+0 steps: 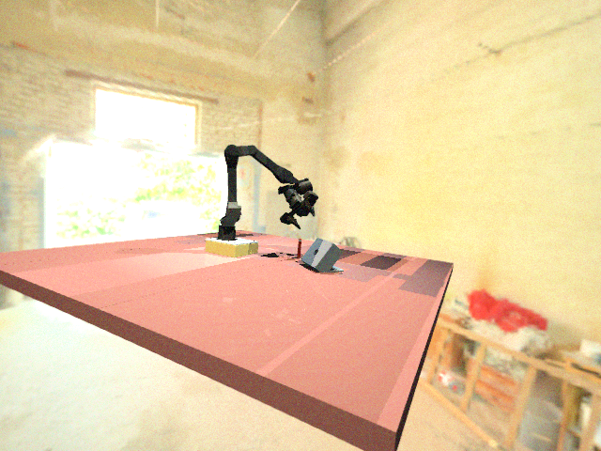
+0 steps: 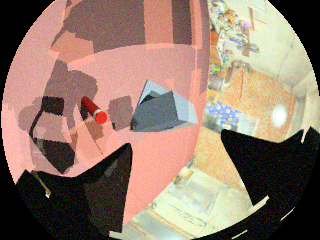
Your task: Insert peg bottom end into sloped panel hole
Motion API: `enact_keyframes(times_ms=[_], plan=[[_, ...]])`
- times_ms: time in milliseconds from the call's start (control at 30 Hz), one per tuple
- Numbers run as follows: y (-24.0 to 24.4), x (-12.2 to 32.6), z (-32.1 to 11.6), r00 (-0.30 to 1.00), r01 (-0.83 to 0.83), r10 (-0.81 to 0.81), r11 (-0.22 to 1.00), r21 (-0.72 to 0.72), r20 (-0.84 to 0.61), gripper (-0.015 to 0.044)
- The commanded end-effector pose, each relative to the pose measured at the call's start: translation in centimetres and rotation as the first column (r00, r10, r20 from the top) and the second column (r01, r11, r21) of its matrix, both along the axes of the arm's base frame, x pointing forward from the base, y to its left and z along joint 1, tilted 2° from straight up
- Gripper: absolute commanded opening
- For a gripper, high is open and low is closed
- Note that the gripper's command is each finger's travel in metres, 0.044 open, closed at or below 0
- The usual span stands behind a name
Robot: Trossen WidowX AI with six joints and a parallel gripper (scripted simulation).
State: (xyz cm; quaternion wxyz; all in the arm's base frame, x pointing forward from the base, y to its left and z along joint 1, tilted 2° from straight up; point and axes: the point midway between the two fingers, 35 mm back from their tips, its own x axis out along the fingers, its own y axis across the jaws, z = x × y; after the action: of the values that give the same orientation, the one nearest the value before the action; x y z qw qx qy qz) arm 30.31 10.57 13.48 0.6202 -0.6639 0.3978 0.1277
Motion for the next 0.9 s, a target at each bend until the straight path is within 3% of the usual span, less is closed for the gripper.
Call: enact_keyframes(times_ms=[0,400,867], plan=[[0.0,0.0,0.0,1.000,-0.003,0.003,1.000,-0.001,-0.004,0.0426],[-0.1,0.2,-1.9,0.940,-0.199,0.183,0.980,-0.029,-0.287,0.0440],[-0.1,0.0,-3.5,0.732,-0.438,0.413,0.894,0.090,-0.543,0.0440]])
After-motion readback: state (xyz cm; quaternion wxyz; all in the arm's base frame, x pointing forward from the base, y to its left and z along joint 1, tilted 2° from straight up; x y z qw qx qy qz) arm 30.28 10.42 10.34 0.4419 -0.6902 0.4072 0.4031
